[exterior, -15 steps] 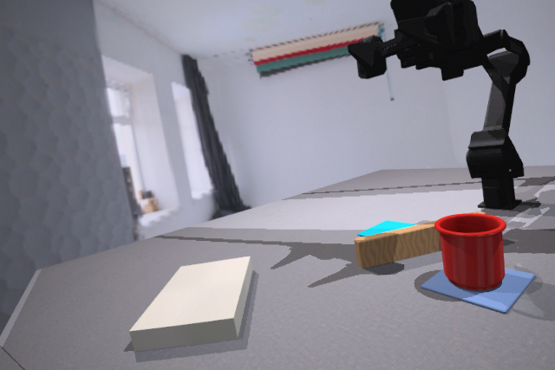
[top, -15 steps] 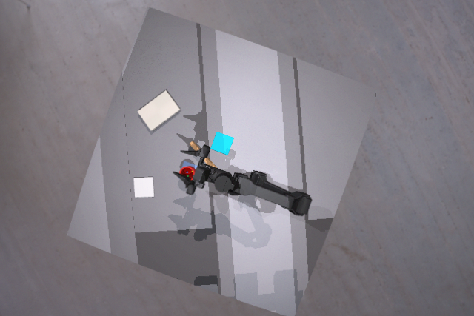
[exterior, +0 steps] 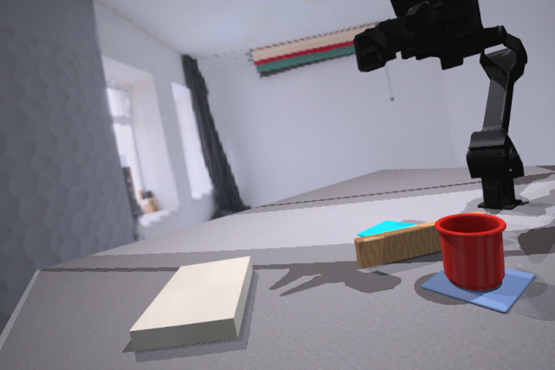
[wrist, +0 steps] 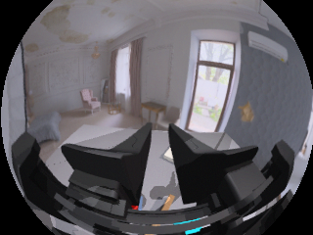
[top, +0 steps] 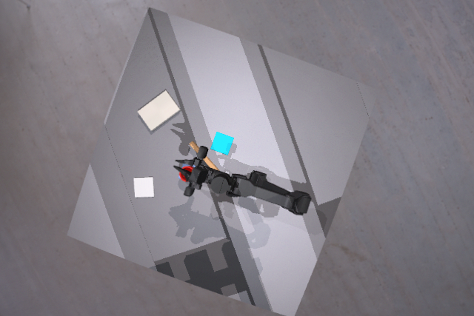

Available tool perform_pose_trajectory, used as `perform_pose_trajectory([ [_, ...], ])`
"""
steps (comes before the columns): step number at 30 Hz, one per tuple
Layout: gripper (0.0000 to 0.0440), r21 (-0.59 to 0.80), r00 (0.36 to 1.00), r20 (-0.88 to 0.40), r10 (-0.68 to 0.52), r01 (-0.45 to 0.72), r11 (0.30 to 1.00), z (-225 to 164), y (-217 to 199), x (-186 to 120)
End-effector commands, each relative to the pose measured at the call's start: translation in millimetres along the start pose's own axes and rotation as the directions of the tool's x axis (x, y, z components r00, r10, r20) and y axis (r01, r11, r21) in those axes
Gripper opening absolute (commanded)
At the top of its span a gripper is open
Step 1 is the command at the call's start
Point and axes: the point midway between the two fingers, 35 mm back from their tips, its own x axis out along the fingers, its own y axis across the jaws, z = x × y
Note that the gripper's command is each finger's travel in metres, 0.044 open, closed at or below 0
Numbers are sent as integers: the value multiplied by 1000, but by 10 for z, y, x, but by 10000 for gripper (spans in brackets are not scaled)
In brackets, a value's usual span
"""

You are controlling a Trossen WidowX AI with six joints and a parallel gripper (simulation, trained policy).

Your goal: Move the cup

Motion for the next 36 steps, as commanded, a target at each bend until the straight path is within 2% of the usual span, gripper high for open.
perform_pose_trajectory([
  [1,25,24,999,-51,5,-4,1000,-38,27,62],
  [3,43,39,998,-69,11,-8,999,-35,45,88],
  [7,121,76,994,-104,25,-17,997,-16,87,136],
  [9,139,95,992,-122,33,-21,995,-8,112,158],
  [22,123,221,962,-260,79,-21,975,-18,264,299],
  [36,124,357,902,-417,114,47,933,-68,414,414],
])
